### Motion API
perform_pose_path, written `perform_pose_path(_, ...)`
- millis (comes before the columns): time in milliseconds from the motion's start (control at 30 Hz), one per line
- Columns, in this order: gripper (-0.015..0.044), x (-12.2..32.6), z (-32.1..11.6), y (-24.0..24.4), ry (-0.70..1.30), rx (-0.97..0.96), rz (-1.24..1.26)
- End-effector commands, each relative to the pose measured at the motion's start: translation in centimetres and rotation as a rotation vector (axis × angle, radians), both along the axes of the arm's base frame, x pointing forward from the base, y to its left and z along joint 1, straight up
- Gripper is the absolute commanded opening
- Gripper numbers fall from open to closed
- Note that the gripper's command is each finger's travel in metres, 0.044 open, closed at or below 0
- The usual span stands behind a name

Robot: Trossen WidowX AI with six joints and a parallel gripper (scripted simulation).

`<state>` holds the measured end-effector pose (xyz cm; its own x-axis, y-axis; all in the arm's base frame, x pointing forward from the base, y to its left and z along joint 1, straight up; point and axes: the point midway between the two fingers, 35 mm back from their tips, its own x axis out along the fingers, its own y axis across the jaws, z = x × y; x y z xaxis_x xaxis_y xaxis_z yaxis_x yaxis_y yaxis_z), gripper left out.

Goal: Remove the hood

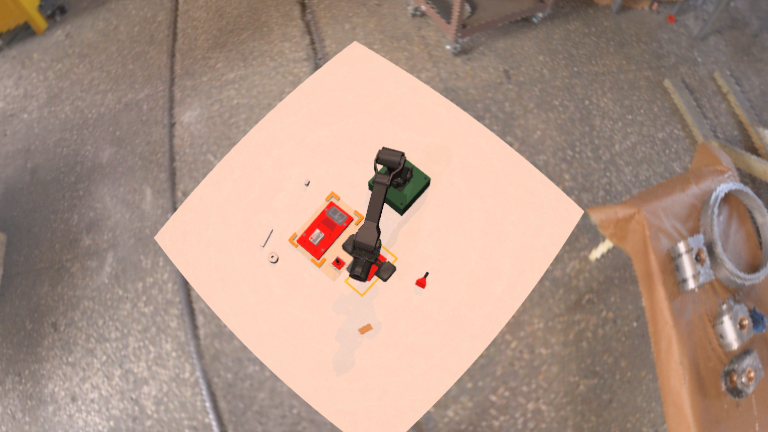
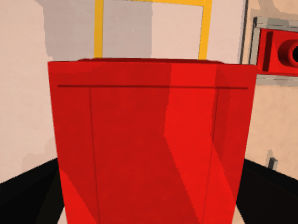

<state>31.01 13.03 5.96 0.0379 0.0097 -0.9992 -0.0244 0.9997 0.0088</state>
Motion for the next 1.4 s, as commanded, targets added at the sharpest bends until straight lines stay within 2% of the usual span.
perform_pose_path(0,0.0,-0.1,-0.4,0.0,0.006,0.0,-0.005)
perform_pose_path(1367,0.0,-0.1,-2.9,0.0,0.006,0.0,-0.005)
